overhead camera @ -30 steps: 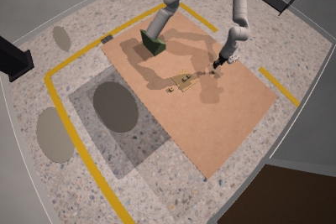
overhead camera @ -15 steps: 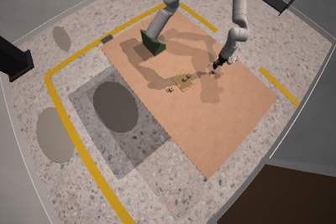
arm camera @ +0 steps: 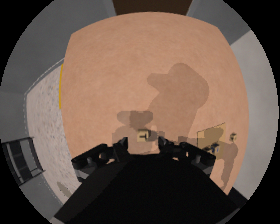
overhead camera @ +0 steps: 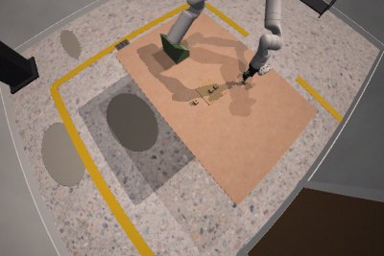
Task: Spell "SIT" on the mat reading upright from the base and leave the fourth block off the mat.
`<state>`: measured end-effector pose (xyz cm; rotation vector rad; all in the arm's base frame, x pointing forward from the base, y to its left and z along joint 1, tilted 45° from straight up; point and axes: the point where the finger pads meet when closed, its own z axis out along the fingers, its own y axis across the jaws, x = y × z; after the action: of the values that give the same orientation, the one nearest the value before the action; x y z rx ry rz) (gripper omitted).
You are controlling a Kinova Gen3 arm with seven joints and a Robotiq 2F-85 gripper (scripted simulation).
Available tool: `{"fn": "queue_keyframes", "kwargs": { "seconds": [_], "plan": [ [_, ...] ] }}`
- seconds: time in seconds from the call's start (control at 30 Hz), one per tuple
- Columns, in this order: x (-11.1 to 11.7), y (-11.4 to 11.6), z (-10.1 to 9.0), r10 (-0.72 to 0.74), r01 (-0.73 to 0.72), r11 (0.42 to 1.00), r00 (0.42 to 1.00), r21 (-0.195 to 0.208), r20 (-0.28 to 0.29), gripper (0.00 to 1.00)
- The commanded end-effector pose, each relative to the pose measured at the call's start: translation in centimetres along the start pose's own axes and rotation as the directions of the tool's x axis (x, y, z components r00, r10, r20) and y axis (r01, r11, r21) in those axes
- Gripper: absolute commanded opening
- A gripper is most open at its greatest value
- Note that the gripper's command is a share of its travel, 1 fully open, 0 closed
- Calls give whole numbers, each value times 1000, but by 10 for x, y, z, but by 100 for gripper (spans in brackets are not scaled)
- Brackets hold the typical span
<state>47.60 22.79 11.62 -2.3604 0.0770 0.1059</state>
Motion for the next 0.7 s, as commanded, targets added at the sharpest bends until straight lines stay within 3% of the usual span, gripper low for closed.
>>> {"fn": "queue_keyframes", "kwargs": {
  "seconds": [0.0,0.67],
  "plan": [
    [-1,1,5,1,-1,1000,1000,-1,4,62],
    [-1,0,25,1,-1,1000,1000,-1,4,62]
  ]
}}
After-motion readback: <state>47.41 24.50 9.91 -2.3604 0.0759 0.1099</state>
